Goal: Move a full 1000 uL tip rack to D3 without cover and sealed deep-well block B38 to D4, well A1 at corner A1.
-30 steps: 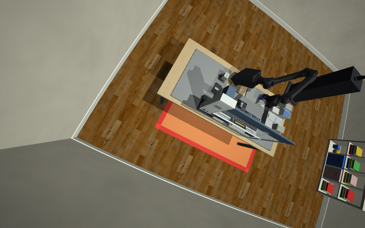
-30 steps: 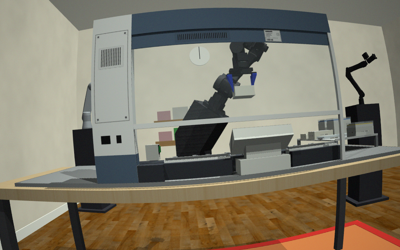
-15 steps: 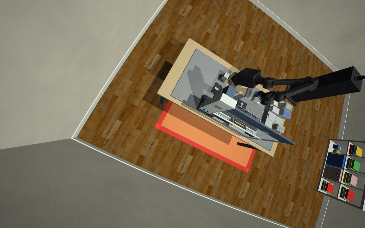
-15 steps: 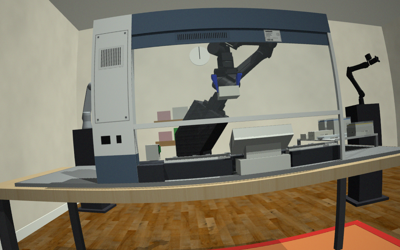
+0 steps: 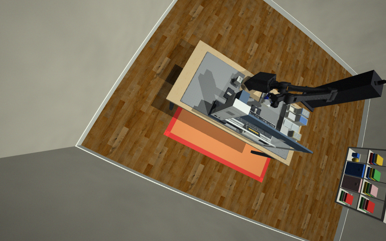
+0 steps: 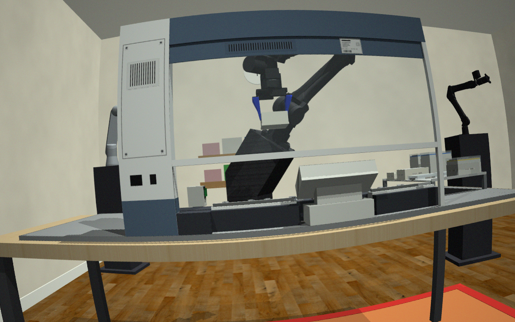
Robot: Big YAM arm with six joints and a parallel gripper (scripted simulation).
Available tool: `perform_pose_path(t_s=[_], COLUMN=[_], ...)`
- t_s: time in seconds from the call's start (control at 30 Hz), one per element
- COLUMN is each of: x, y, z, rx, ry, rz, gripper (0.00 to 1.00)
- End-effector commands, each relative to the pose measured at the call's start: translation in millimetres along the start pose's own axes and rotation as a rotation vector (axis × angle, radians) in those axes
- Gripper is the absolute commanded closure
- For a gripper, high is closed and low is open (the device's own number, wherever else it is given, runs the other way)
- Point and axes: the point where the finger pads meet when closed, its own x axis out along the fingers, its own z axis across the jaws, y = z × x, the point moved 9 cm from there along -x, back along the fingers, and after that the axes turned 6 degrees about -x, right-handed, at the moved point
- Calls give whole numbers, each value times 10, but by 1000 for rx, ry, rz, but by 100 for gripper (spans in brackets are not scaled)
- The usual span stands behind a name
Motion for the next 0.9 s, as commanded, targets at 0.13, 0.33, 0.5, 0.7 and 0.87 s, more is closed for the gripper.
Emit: perform_pose_path(t_s=[0.13,0.33,0.5,0.7,0.87], x=[-88,-125,-118,-113,-108], y=[-79,-381,-634,-830,-1087], z=[-73,-154,-162,-167,-177], rx=[-80,-74,-74,-72,-74], ry=[16,29,27,25,23], rz=[-11,-29,-30,-27,-32], gripper=[100,100,100,100,100])
